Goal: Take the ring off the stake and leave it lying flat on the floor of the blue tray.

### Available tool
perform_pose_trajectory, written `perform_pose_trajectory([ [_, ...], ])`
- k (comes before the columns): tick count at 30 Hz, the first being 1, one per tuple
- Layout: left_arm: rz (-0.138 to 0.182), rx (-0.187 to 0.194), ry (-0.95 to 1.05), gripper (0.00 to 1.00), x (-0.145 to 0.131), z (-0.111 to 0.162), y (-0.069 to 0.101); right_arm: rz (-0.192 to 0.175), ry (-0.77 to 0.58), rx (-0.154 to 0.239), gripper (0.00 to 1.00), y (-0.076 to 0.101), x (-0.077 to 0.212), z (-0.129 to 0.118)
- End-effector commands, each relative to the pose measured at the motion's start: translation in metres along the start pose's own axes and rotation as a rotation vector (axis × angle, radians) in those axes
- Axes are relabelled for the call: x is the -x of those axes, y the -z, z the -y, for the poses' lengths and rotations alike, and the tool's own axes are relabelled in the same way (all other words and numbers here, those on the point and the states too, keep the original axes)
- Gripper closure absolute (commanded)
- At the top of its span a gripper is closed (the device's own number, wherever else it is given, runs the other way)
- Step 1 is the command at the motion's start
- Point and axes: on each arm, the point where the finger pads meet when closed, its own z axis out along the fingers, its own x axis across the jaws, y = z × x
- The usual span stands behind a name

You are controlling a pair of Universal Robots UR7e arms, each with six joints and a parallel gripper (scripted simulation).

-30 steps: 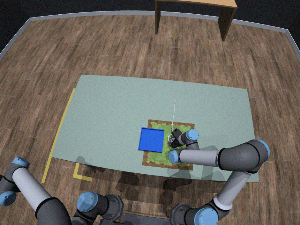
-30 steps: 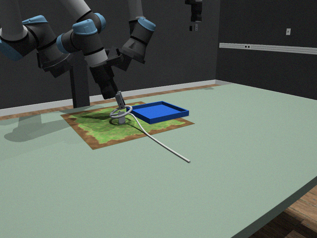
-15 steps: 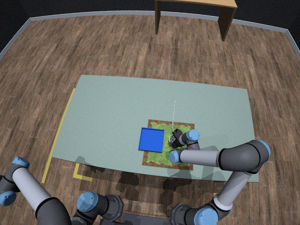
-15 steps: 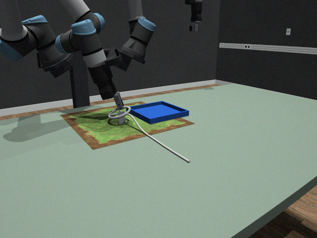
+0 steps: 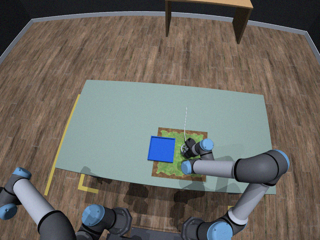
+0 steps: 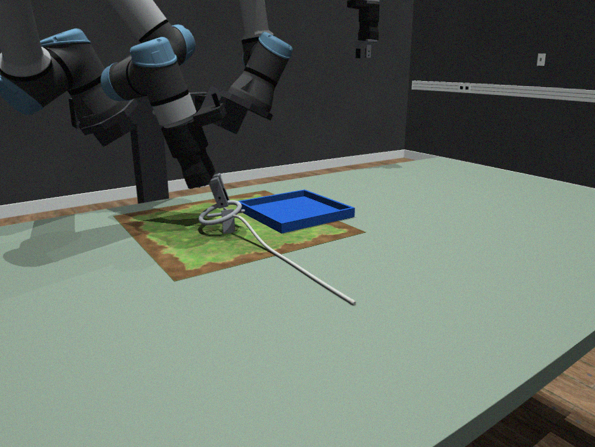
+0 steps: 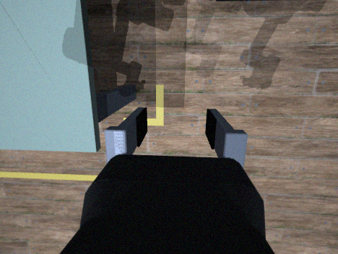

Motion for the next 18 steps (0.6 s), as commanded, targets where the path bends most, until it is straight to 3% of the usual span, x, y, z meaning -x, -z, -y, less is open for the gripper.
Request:
perform_pose_trajectory([
  [1,-0.001,0.000,0.004,0.00,-0.0013,0.0011,-0.0002,-0.011,0.001,0.009,1.00,0.0060,-0.0019,0.0010],
  [9,-0.001,0.000,0.004,0.00,-0.0013,0.0011,-0.0002,-0.053,0.001,0.082,1.00,0.0040,-0.0016,0.0030],
  [18,-0.001,0.000,0.004,0.00,-0.0013,0.0011,-0.0002,-0.056,0.001,0.086,1.00,0.0038,-0.0015,0.0031],
])
